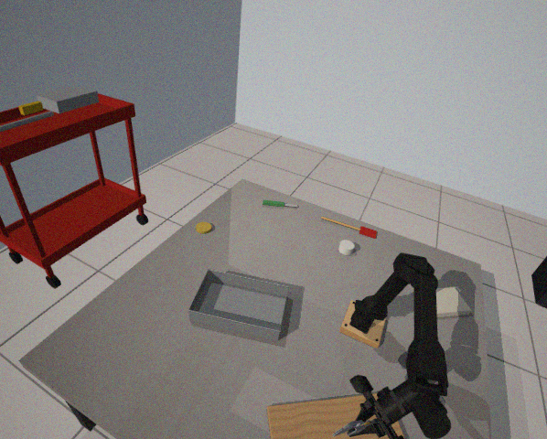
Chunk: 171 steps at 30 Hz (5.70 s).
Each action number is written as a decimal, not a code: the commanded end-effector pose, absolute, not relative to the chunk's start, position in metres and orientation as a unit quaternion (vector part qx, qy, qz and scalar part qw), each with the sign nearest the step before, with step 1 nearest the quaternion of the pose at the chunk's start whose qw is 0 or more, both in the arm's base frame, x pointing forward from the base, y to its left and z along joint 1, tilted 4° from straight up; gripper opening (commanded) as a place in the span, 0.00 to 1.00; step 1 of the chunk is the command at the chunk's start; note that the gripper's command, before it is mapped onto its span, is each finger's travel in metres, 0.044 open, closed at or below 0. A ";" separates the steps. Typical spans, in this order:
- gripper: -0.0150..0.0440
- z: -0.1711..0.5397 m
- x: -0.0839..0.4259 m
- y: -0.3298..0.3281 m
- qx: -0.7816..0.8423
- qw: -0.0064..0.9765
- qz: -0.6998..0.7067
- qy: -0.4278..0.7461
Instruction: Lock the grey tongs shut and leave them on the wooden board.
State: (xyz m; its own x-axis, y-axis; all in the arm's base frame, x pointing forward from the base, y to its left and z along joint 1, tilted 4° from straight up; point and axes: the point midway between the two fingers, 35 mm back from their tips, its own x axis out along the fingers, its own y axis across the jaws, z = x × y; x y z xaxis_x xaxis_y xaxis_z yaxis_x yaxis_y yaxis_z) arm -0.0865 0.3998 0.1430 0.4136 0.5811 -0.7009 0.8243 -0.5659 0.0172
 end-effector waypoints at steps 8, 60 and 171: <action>0.00 0.139 -0.082 0.407 0.774 0.234 -0.420 0.412; 0.00 0.126 -0.077 0.395 0.612 0.298 -0.654 0.331; 1.00 0.199 -0.184 0.299 0.606 0.301 -0.654 0.338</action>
